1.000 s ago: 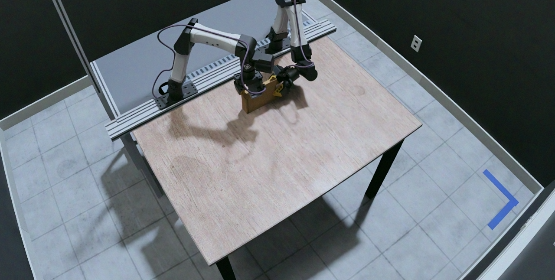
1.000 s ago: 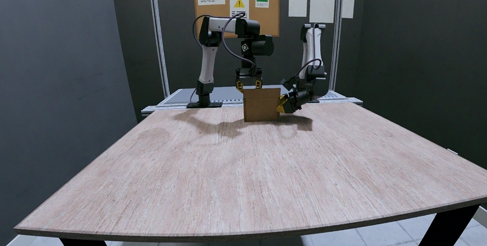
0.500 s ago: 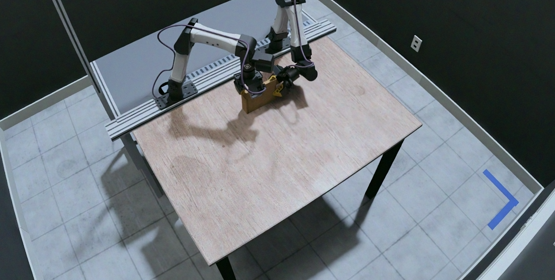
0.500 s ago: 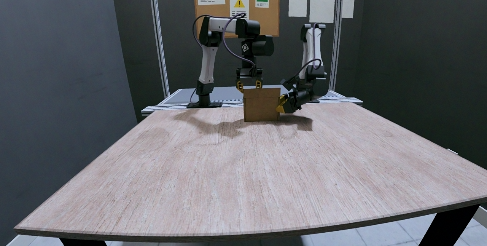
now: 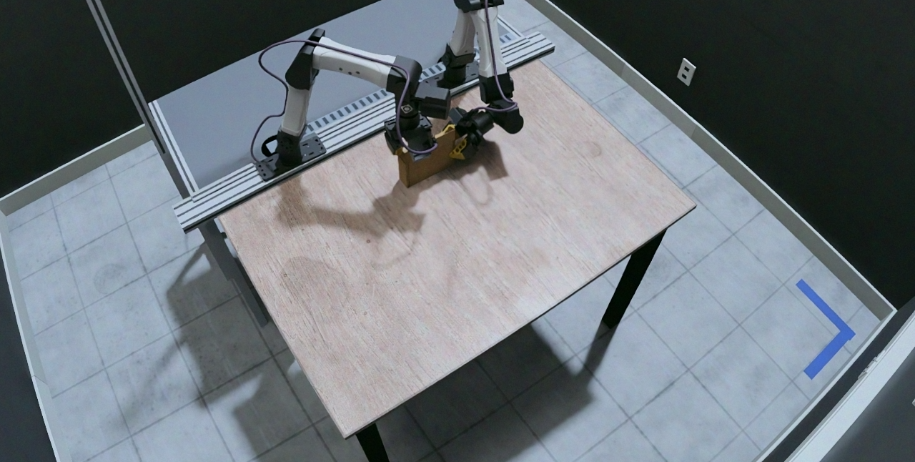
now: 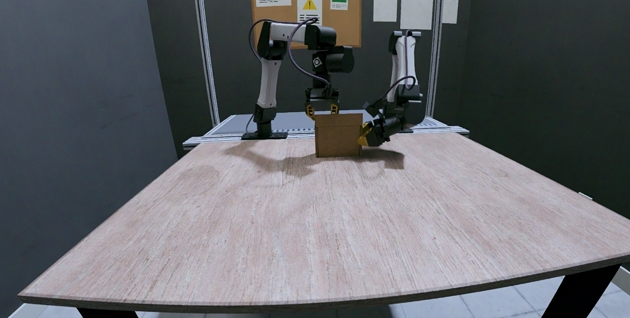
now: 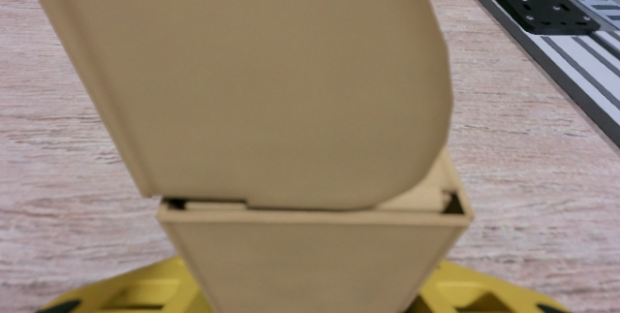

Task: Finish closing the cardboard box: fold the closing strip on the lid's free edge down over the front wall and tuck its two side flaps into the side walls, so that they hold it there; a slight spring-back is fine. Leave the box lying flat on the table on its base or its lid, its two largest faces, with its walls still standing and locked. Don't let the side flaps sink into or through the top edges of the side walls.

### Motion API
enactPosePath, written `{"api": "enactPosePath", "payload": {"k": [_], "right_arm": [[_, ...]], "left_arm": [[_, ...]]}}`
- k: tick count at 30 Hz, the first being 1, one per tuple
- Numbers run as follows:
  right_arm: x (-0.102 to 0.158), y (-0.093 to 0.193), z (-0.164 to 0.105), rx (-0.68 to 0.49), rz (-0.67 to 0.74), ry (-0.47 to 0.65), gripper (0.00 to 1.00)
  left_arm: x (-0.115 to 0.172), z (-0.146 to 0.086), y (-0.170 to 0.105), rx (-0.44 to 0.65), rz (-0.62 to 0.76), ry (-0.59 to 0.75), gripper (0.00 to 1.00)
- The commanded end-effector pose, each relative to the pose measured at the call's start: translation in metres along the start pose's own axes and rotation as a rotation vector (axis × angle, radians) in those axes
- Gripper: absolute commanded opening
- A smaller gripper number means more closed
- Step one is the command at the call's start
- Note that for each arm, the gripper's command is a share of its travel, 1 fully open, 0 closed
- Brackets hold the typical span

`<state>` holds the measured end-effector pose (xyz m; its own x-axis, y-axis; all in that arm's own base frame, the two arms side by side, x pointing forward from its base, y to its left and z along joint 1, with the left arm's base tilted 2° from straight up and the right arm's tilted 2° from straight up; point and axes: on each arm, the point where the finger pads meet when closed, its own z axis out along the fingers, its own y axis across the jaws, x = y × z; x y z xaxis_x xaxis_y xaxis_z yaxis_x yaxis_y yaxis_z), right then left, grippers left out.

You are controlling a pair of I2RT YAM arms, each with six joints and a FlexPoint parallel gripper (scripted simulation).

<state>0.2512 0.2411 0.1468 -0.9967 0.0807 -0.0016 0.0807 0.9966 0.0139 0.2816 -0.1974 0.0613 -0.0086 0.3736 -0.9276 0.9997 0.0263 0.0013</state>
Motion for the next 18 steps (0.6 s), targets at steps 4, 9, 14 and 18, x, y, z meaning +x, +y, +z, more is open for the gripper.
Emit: {"api": "enactPosePath", "payload": {"k": [4,9,14,18], "right_arm": [[0.0052,0.0034,-0.0097,-0.037,0.001,-0.03,0.55],[0.0073,0.0033,-0.0096,-0.036,0.001,-0.03,0.55],[0.0072,0.0047,-0.012,-0.043,0.001,-0.036,0.55],[0.0101,0.003,-0.0094,-0.036,0.0,-0.03,0.55]], "left_arm": [[-0.0043,0.0009,0.0014,0.0,0.026,-0.006,0.45],[-0.0043,0.0009,0.0014,0.0,0.026,-0.006,0.45],[-0.0043,0.0009,0.0014,0.0,0.026,-0.006,0.45],[-0.0043,0.0009,0.0014,0.0,0.026,-0.006,0.45]]}}
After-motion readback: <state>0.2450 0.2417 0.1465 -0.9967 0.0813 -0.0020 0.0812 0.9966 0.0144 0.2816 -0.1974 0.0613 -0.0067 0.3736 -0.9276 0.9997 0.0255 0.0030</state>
